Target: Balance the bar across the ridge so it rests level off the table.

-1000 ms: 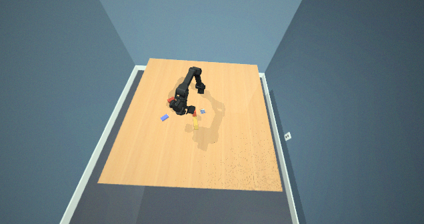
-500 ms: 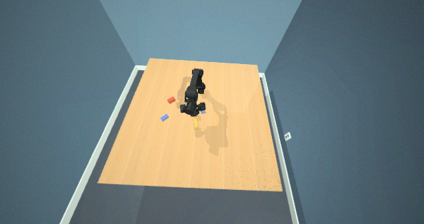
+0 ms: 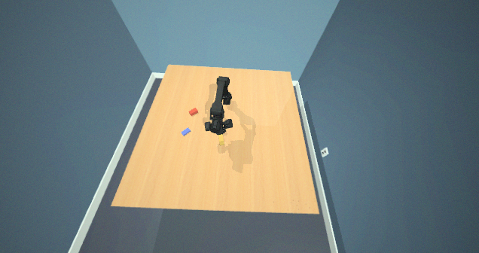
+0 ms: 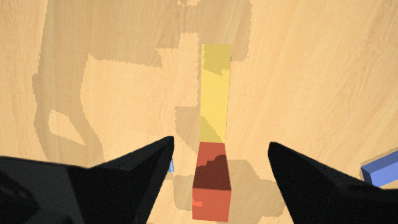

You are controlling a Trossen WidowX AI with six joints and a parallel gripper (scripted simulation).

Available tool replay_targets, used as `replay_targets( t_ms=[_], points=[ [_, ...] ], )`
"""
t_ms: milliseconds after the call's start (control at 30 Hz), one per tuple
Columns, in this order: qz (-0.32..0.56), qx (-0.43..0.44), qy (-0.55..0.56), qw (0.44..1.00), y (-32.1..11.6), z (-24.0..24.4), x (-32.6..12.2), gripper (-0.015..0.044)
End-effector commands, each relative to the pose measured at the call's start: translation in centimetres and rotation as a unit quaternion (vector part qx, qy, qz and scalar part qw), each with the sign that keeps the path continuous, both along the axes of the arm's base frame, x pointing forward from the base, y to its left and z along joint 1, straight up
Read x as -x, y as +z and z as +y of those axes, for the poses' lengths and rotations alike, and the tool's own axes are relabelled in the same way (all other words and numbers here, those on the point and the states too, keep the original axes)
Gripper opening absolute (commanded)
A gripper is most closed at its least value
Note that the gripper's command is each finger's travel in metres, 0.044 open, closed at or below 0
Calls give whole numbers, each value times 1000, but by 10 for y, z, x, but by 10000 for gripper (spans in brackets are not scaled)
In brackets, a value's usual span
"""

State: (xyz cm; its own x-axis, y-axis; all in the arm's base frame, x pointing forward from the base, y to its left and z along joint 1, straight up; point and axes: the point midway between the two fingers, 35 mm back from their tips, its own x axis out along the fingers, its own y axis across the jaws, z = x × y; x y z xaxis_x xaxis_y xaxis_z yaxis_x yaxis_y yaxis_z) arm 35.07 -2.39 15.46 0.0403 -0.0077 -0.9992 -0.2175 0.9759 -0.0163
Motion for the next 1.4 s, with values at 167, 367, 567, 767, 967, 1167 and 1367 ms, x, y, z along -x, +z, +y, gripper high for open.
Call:
replay_targets(
  t_ms=[167,367,567,767,967,1167,1367],
  points=[
    [4,-3,3,1000,-58,1,3,315],
    [4,-3,3,1000,-79,1,7,315],
    [4,-3,3,1000,-81,1,7,315],
    [4,-3,3,1000,-91,1,6,315],
    [4,-3,3,1000,-100,1,6,315],
    [4,-3,3,1000,-105,1,6,315],
    [4,-3,3,1000,-105,1,6,315]
  ],
)
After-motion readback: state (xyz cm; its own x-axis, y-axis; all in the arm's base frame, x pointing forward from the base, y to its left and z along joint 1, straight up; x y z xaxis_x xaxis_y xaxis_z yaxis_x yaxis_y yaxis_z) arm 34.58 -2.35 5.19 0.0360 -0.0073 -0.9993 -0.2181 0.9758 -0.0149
